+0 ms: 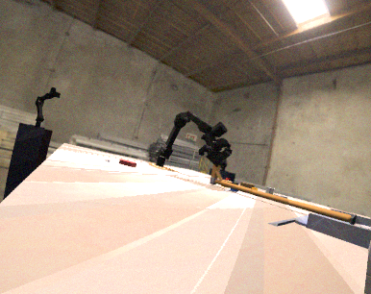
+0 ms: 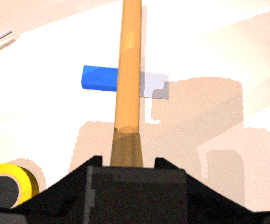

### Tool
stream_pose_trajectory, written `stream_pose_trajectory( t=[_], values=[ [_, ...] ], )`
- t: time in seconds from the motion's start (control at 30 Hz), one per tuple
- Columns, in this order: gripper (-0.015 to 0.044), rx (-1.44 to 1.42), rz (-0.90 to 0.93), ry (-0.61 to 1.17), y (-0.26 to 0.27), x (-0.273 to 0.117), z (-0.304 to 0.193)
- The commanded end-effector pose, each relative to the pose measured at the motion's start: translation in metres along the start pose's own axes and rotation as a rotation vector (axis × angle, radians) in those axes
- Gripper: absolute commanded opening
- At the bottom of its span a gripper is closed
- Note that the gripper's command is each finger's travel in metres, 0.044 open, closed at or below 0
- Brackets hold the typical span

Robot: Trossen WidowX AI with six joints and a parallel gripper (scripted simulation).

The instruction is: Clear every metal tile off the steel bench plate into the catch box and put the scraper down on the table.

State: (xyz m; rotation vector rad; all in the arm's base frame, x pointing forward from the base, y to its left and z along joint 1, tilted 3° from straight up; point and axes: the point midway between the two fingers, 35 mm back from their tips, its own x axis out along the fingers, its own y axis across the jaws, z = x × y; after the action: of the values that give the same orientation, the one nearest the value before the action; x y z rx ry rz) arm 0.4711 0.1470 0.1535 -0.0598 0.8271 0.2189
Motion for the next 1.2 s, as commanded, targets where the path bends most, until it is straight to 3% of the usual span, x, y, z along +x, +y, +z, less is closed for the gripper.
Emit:
stream_pose_trajectory(
  t=[0.0, 1.17],
  values=[
    [0.0, -0.003, 0.005, -0.011, 0.001, 0.004, 0.009],
    [0.0, 0.0, 0.0, -0.005, -0.002, 0.024, 0.027]
  ],
)
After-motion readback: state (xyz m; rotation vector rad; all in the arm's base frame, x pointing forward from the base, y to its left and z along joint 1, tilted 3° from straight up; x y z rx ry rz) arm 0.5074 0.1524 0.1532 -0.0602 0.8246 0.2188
